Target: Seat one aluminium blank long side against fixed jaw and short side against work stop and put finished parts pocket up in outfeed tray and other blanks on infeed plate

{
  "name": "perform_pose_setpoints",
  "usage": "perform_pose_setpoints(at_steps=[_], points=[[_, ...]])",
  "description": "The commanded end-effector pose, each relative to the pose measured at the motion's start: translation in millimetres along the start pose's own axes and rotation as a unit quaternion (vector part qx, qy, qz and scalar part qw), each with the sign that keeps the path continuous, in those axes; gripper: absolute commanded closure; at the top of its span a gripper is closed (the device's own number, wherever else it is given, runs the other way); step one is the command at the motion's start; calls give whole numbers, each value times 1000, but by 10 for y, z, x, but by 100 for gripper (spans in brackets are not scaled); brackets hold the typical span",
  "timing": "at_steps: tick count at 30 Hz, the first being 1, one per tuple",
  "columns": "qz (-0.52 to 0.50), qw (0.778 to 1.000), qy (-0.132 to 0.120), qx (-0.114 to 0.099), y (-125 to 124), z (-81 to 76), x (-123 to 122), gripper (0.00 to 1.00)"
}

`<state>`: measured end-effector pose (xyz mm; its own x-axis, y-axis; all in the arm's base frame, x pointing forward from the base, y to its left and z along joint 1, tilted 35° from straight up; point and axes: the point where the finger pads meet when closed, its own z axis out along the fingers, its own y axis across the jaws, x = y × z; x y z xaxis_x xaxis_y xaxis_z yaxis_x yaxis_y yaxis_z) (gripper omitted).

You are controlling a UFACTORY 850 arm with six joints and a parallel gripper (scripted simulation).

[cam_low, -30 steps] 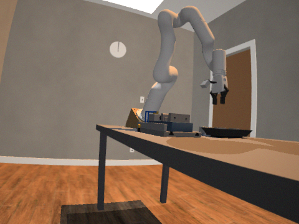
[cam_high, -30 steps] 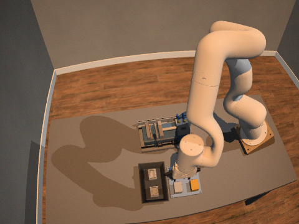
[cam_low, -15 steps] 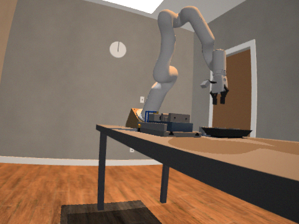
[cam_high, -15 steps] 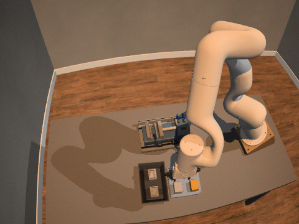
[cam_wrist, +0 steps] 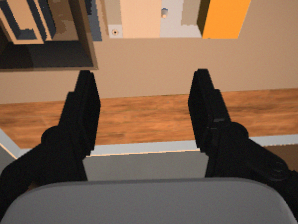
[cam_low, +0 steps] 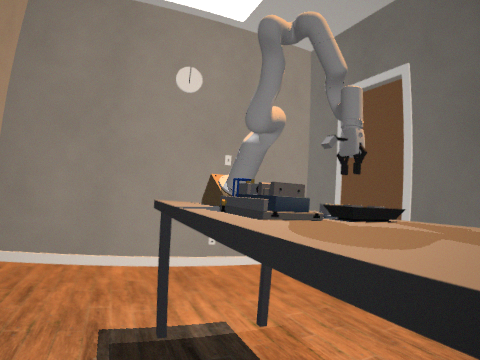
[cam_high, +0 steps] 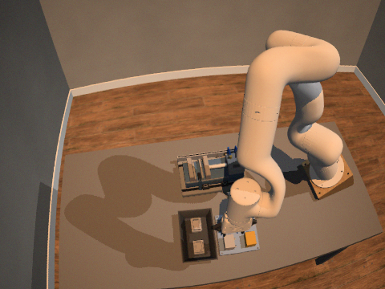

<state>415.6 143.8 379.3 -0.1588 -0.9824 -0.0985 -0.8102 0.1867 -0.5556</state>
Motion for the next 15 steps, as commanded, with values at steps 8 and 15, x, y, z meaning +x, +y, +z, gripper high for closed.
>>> perform_pose_setpoints(at_steps=[8, 15], points=[[0, 1000, 0, 2, -10, 470, -7, 31], [0, 1000, 0, 2, -10, 655, -8, 31]])
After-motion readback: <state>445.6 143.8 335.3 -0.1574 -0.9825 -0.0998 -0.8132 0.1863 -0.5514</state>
